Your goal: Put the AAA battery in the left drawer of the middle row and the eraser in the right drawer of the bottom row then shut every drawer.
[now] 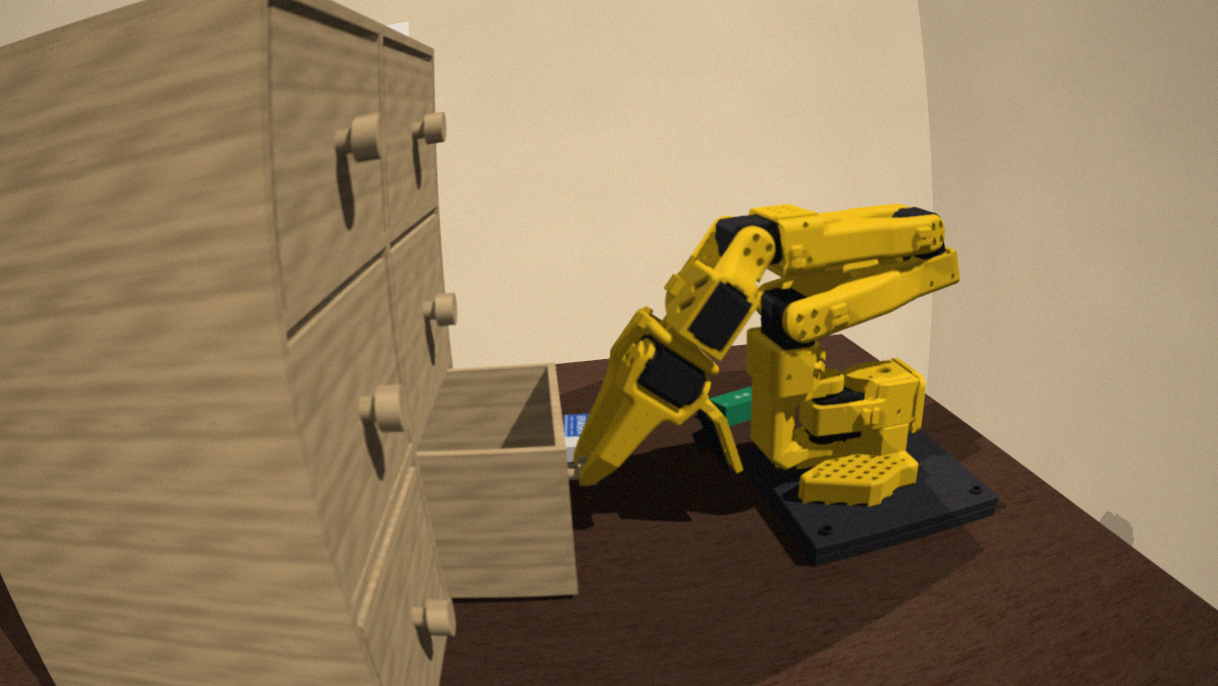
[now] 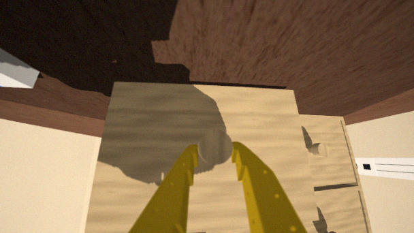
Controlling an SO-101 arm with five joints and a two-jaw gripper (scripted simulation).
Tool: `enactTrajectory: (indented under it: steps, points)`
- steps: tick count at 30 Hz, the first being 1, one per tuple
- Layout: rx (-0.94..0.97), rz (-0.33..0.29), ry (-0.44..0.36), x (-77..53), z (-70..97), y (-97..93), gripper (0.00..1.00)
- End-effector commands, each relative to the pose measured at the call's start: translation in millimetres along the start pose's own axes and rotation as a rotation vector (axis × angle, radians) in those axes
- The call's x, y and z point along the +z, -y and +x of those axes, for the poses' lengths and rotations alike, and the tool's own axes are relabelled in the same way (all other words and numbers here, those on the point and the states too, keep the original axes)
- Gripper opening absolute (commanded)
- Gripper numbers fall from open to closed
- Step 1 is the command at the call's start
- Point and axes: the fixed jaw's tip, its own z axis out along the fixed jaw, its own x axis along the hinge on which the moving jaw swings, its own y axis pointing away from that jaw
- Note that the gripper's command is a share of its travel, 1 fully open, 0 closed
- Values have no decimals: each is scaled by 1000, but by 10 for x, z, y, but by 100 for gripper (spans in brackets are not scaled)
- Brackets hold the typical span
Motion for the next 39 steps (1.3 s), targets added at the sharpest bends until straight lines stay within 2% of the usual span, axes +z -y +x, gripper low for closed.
enactTrajectory:
  steps: [1, 17, 30, 31, 34, 39]
  points:
    - [-3, 9, 2, 4, -16, 23, 13]
    - [-3, 9, 2, 4, -16, 23, 21]
    - [29, 9, 4, -259, 21, 20, 21]
    - [32, 10, -22, -281, 60, 20, 21]
    - [34, 10, -22, -302, 58, 20, 21]
    - [47, 12, -98, -419, 160, 19, 21]
